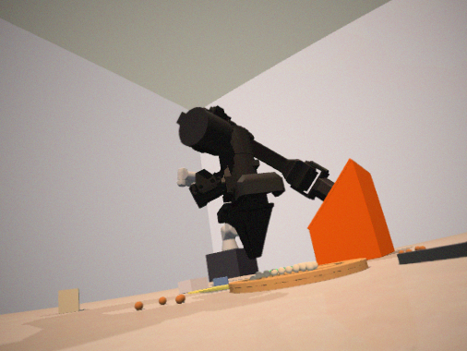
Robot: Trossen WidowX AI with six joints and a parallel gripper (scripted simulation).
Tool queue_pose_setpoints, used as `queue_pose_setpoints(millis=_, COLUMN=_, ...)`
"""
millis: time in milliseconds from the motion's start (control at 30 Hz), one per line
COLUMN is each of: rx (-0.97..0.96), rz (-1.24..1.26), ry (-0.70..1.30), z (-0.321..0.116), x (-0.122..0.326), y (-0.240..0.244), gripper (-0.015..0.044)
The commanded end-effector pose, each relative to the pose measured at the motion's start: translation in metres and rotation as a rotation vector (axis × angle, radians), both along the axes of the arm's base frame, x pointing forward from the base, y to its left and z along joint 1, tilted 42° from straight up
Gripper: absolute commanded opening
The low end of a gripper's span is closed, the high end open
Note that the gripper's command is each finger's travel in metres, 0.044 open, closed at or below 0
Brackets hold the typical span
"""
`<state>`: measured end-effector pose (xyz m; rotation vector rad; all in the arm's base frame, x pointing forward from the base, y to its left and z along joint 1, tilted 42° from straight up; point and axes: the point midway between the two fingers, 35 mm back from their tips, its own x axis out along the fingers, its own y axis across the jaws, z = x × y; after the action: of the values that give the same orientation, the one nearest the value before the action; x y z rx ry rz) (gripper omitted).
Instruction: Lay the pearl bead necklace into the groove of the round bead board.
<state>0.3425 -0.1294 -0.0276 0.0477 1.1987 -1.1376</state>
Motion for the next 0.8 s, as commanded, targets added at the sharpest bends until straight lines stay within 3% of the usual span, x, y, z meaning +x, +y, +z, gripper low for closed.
queue_pose_setpoints(millis=0, rx=-0.049, rz=-0.502, ry=-0.464, z=0.0073, x=0.0033, y=0.0103, gripper=0.0120)
queue_pose_setpoints(millis=767, rx=-0.050, rz=-0.502, ry=-0.464, z=-0.0020, x=0.0025, y=0.0020, gripper=0.0120)
